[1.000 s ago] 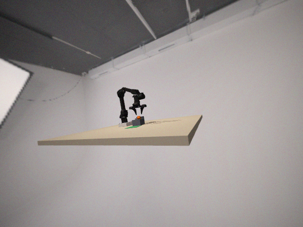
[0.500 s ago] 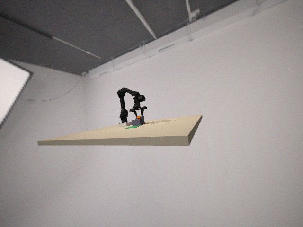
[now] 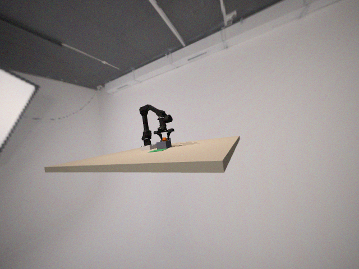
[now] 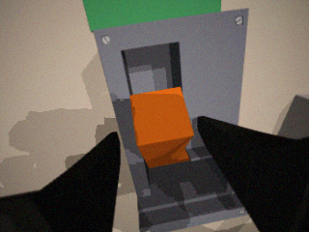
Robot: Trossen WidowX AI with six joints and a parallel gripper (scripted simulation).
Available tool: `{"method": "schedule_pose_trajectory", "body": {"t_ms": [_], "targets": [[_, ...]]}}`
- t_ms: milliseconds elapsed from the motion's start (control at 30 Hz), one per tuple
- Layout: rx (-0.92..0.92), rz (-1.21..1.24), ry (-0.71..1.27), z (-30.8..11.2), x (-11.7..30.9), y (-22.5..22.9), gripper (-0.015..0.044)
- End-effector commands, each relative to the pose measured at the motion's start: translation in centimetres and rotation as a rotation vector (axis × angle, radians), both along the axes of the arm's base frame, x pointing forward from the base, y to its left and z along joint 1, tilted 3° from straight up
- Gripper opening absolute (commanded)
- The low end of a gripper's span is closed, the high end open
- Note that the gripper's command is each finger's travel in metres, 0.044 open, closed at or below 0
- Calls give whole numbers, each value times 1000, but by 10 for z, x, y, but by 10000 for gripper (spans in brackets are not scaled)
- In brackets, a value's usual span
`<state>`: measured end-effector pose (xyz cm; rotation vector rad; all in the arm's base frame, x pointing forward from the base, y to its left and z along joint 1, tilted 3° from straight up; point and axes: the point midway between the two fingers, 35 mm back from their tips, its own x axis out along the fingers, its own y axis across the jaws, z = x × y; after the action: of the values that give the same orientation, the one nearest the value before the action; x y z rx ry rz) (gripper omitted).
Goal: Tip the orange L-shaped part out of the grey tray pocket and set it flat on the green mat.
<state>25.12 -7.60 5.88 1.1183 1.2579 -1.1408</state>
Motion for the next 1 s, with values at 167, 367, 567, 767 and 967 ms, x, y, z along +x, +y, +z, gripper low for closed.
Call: {"method": "schedule_pose_trajectory", "body": {"t_ms": [167, 367, 567, 767, 967], "targets": [[0, 0, -1, 0, 0, 0, 135], [0, 0, -1, 0, 0, 0, 95], [0, 0, -1, 0, 0, 0, 0], [0, 0, 0, 2, 0, 0, 0], [0, 0, 5, 10, -1, 0, 0]]}}
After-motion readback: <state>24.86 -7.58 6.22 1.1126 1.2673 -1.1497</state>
